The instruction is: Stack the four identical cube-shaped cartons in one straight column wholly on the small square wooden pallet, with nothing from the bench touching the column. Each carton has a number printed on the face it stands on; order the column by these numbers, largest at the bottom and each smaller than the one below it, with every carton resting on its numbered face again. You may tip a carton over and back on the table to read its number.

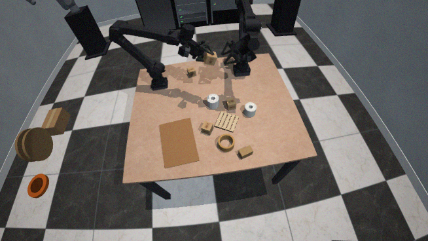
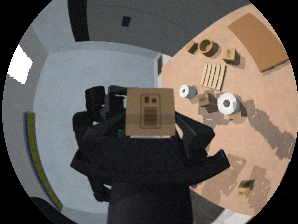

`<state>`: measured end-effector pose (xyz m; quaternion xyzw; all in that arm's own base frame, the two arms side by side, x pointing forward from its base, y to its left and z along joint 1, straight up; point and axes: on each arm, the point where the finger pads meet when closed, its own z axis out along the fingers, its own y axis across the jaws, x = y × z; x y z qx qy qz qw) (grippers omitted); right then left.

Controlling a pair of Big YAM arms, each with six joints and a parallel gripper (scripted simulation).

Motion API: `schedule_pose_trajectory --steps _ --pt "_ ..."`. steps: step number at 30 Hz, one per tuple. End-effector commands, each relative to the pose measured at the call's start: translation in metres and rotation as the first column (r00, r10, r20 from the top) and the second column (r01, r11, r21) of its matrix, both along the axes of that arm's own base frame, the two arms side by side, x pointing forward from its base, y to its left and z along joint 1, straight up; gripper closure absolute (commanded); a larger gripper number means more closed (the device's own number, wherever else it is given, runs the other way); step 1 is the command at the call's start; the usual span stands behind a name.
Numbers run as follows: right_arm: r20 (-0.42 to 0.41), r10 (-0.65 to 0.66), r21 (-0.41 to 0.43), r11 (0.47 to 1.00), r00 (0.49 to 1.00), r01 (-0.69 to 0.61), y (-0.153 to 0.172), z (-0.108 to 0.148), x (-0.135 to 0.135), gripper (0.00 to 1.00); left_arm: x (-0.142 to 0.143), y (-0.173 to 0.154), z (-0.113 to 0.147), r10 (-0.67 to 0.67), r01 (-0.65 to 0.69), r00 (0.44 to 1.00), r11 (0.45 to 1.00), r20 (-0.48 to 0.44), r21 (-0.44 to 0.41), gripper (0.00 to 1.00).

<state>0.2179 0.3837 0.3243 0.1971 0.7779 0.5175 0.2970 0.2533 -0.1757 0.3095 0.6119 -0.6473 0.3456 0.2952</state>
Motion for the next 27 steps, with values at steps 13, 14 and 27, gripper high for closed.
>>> schedule_pose_trajectory --steps 13,14,27 --pt "0.015 -0.004 0.047 0.999 1.000 0.004 0.004 0.027 0.003 0.50 -0.014 -0.015 -0.003 0.034 -0.045 0.996 0.990 -0.080 -0.133 0.00" --pt "0.015 -0.004 0.047 0.999 1.000 0.004 0.004 0.027 0.003 0.50 -0.014 -0.015 -0.003 0.034 -0.045 0.996 0.990 -0.080 -0.133 0.00" --pt "0.015 -0.004 0.047 0.999 1.000 0.004 0.004 0.027 0.003 0.50 -0.014 -0.012 -0.003 0.046 -0.057 0.995 0.990 -0.091 -0.131 0.00"
